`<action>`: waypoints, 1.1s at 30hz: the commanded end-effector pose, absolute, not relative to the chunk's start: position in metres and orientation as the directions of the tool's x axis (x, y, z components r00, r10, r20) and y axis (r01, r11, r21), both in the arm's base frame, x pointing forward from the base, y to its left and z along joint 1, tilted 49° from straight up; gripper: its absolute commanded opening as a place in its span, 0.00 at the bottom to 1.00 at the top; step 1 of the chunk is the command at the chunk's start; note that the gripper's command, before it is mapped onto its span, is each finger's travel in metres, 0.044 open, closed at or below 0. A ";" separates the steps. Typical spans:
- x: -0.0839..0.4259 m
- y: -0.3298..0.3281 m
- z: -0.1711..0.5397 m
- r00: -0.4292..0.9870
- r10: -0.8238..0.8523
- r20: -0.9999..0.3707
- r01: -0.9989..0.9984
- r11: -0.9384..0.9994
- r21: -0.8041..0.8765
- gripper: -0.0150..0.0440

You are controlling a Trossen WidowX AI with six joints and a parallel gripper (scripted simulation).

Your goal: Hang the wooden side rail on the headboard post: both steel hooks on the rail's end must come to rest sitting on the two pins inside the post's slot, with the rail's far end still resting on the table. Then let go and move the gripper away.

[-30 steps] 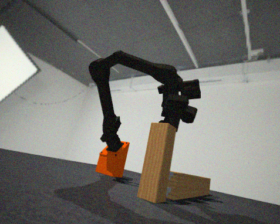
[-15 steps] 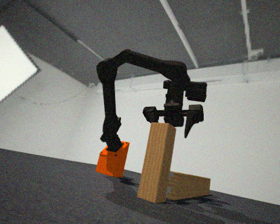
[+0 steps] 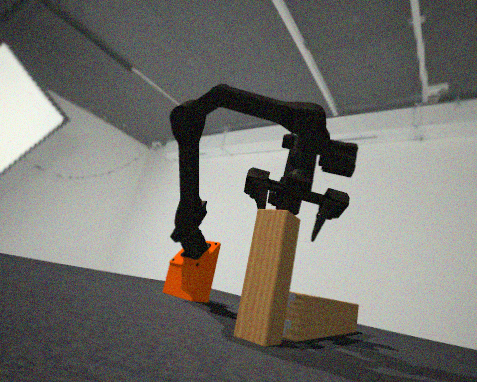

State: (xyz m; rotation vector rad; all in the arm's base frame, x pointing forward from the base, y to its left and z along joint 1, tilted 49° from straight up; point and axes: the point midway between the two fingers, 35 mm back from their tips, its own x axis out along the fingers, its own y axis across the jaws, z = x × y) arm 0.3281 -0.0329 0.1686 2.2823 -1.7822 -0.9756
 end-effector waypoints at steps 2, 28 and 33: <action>0.328 -0.033 0.168 0.113 -0.896 -0.430 -0.837 -0.319 0.445 1.00; 0.359 0.008 0.086 0.043 -0.753 -0.656 -0.999 -0.023 -0.040 1.00; 0.360 -0.005 0.074 0.044 -0.753 -0.656 -0.999 -0.023 -0.040 1.00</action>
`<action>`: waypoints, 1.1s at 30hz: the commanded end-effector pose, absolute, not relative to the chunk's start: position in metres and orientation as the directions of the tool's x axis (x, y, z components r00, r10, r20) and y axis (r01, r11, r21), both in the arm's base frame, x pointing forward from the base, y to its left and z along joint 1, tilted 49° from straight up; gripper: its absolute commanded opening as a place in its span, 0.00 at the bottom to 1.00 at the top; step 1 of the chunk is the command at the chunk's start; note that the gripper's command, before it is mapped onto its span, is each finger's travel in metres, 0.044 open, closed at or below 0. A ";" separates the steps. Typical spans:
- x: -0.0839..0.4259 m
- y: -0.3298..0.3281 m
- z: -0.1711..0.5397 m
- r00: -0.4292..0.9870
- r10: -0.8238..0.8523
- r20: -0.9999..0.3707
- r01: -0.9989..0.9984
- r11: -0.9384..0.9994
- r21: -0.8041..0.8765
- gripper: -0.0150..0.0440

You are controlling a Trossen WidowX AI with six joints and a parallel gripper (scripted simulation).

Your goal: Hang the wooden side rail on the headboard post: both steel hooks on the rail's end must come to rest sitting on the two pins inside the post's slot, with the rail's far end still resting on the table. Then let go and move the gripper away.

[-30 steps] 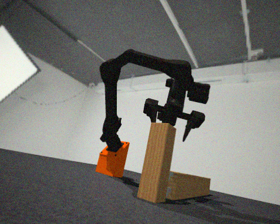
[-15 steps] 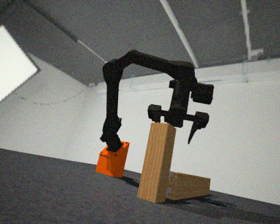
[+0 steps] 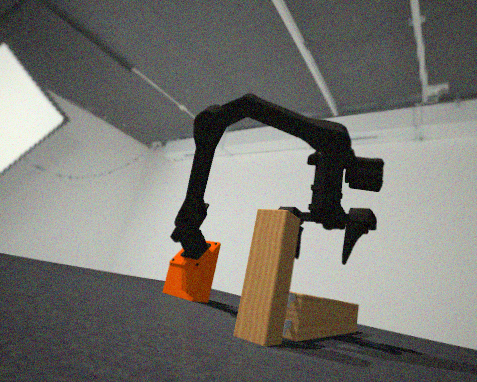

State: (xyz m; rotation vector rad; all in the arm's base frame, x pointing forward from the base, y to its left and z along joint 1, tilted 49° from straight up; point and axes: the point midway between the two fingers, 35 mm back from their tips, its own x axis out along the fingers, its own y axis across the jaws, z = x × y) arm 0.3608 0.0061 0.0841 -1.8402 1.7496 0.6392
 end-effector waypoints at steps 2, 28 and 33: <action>0.360 -0.017 0.064 0.044 -0.754 -0.656 -0.999 -0.023 -0.041 1.00; 0.364 -0.048 0.037 0.044 -0.753 -0.656 -0.999 -0.023 -0.041 1.00; 0.364 -0.054 0.031 0.044 -0.753 -0.656 -0.999 -0.023 -0.041 1.00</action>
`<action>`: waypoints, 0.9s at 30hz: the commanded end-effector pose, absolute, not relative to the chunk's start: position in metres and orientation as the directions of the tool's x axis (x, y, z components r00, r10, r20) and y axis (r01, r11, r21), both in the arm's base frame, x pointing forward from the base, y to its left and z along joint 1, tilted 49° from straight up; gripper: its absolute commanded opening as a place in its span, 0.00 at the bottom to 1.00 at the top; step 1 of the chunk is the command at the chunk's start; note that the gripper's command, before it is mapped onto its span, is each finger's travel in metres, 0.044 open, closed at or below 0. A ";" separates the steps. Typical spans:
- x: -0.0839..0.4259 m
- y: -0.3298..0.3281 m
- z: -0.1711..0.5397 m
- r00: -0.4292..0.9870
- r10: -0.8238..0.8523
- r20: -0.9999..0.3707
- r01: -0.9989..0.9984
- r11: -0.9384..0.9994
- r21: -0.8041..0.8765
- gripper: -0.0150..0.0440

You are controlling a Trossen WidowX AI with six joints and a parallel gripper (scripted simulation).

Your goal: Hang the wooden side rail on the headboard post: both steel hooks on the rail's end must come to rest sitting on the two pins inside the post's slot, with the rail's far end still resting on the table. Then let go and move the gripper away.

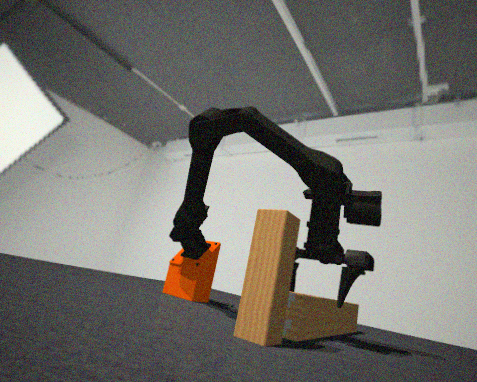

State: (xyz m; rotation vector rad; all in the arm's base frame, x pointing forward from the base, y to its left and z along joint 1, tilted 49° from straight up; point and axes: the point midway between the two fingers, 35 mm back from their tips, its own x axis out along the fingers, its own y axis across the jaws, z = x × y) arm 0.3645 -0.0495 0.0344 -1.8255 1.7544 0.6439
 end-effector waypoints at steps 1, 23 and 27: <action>0.364 -0.056 0.030 0.044 -0.753 -0.656 -0.999 -0.023 -0.041 1.00; 0.364 -0.081 0.010 0.044 -0.756 -0.653 -0.999 -0.023 -0.041 1.00; 0.364 -0.081 0.010 0.044 -0.756 -0.653 -0.999 -0.023 -0.041 0.82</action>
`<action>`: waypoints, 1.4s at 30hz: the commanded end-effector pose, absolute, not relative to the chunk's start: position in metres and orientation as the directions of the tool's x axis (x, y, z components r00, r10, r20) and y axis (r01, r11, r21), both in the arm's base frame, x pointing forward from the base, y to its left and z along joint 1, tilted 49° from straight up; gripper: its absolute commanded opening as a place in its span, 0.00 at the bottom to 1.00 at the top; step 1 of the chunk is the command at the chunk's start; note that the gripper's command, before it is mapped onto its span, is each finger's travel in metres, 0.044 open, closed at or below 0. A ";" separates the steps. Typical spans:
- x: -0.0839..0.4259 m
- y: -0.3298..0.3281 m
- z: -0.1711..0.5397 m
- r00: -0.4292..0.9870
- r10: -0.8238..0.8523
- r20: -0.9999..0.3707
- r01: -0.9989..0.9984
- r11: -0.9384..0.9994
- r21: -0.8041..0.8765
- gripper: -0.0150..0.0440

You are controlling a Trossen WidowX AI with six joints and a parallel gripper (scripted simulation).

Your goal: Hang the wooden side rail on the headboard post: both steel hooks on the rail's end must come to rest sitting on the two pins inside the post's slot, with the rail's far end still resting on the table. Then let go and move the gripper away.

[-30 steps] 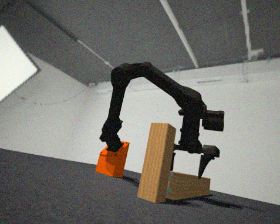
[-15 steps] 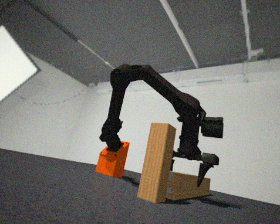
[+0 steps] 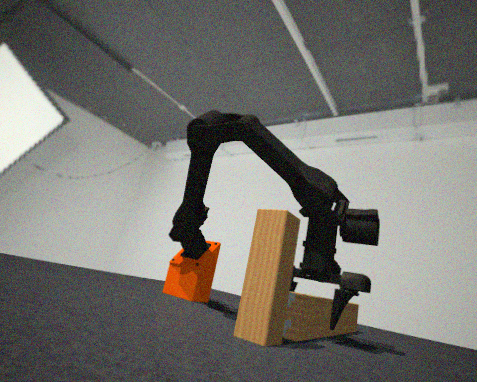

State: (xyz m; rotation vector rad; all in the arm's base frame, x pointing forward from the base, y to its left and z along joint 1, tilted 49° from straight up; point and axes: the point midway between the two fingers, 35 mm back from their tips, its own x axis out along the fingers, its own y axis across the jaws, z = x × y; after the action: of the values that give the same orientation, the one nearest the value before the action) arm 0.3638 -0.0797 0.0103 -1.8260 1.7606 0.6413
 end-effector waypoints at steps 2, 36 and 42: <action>0.364 -0.081 0.010 0.044 -0.756 -0.653 -0.999 -0.023 -0.041 0.73; 0.358 -0.081 0.010 0.044 -0.756 -0.653 -0.999 -0.023 -0.041 0.25; 0.356 -0.081 0.010 0.044 -0.756 -0.653 -0.999 -0.023 -0.040 0.25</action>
State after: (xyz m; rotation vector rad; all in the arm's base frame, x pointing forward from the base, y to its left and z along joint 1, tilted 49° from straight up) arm 0.3588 -0.0807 0.0101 -1.8248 1.7577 0.6345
